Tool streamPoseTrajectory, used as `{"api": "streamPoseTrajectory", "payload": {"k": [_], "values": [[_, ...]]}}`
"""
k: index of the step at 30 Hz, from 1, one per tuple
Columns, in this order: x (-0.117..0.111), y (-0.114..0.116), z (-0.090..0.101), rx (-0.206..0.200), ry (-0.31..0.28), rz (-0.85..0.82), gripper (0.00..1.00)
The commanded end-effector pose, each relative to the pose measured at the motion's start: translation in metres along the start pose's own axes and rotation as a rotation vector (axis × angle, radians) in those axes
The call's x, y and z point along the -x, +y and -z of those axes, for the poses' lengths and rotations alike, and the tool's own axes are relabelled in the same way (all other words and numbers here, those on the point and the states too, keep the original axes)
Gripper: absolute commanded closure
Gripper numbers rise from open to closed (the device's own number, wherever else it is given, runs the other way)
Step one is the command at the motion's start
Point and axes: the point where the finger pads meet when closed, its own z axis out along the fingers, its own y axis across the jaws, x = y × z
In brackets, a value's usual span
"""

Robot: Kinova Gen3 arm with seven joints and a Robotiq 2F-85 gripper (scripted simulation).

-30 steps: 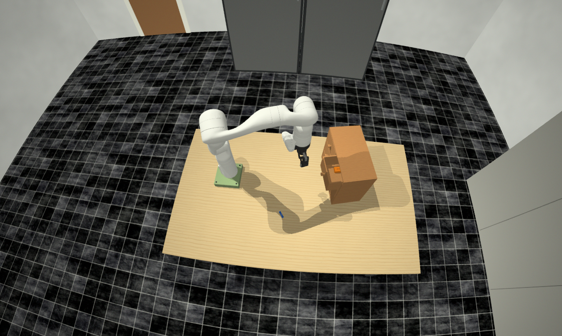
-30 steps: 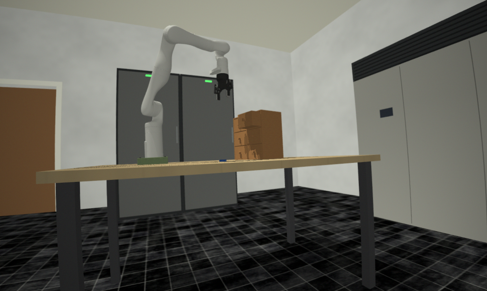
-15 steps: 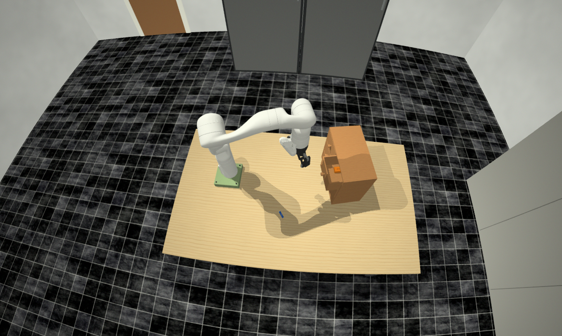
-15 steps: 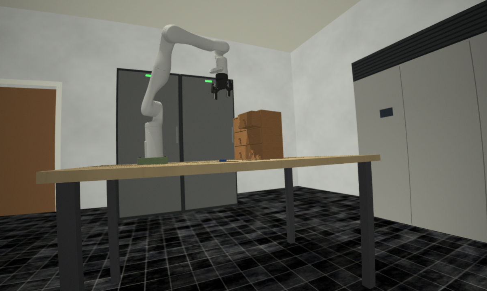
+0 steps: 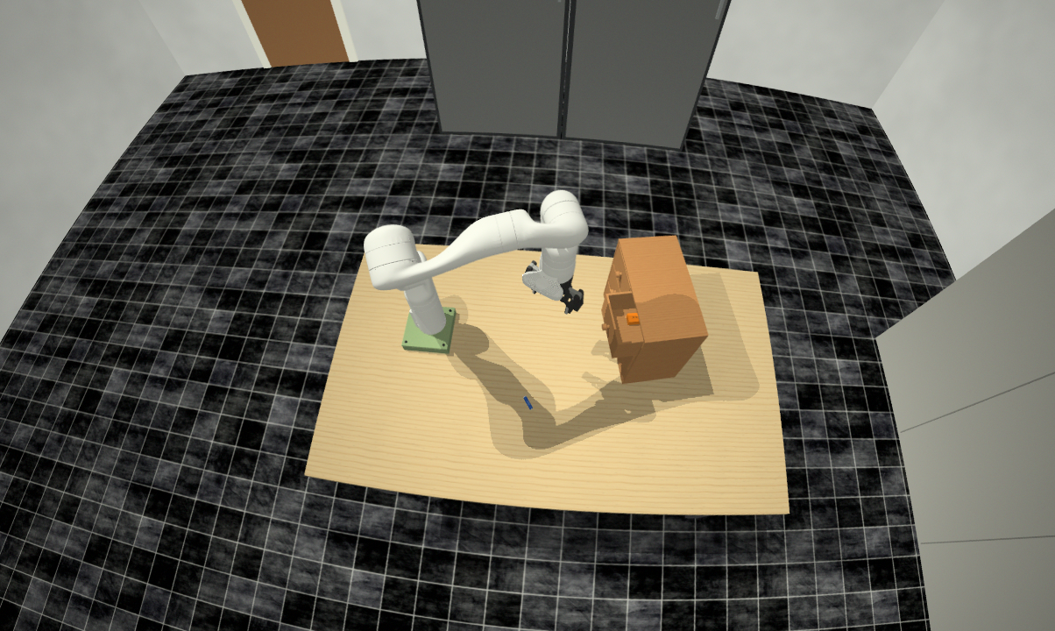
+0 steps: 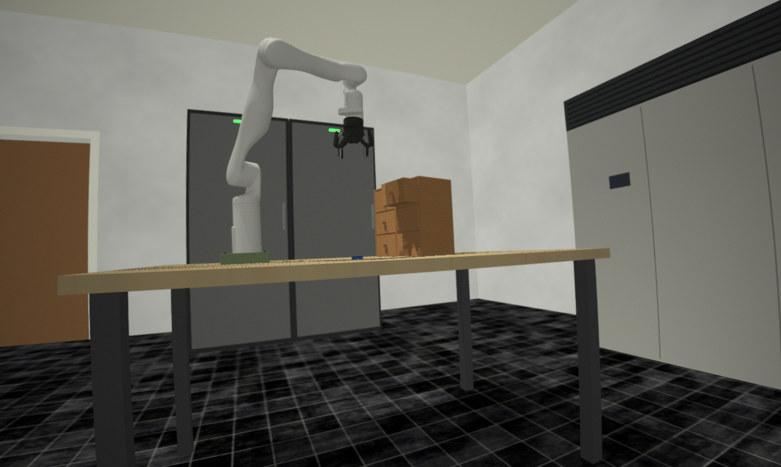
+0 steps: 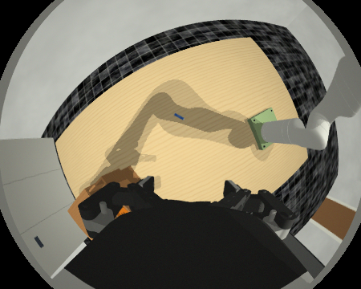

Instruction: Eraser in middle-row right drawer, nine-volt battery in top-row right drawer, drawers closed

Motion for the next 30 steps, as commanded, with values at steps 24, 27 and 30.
{"api": "streamPoseTrajectory", "payload": {"k": [24, 27, 30], "values": [[-0.028, 0.013, -0.007, 0.014, -0.019, 0.795, 0.00], [-0.031, 0.015, -0.007, 0.013, -0.020, 0.915, 0.00], [-0.034, 0.017, -0.007, 0.011, -0.019, 1.034, 0.00]]}}
